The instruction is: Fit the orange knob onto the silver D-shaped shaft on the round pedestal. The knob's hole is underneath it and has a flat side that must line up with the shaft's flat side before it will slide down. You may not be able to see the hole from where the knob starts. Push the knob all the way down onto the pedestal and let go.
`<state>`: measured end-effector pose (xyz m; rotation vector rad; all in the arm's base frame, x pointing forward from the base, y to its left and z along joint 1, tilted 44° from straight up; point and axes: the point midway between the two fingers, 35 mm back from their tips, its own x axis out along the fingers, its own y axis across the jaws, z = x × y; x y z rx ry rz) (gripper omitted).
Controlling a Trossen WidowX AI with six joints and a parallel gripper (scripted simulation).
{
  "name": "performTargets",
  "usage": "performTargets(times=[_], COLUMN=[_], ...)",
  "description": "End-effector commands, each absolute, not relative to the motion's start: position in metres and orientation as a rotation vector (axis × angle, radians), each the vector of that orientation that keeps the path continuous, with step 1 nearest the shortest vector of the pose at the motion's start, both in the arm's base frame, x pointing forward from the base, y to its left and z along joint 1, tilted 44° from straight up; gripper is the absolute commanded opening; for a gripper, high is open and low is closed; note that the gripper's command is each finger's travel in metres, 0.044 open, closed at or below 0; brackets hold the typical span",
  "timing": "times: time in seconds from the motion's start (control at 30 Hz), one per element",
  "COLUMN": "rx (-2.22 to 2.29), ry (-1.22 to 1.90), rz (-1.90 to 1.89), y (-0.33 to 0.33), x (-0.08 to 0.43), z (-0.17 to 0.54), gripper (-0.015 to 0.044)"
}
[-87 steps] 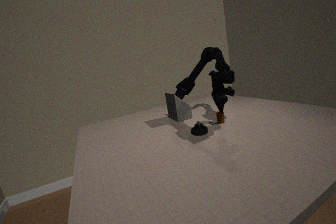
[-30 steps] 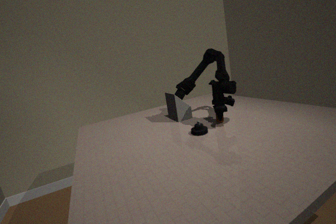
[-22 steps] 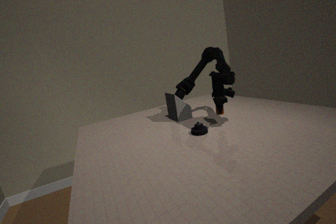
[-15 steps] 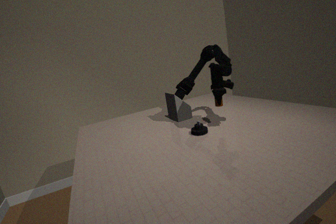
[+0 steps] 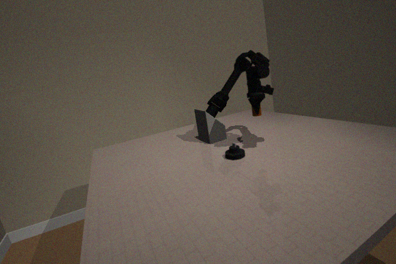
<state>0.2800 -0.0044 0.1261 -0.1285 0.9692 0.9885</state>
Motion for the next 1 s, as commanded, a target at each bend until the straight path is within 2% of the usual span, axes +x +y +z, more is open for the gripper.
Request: performTargets(times=[0.0, 0.97], rx=[-0.150, -0.391], ry=[0.965, 0.877], rz=[0.936, 0.447], y=[-0.008, -0.038], x=[0.277, 0.253], z=[0.129, 0.165], gripper=[0.0000, 0.0000])
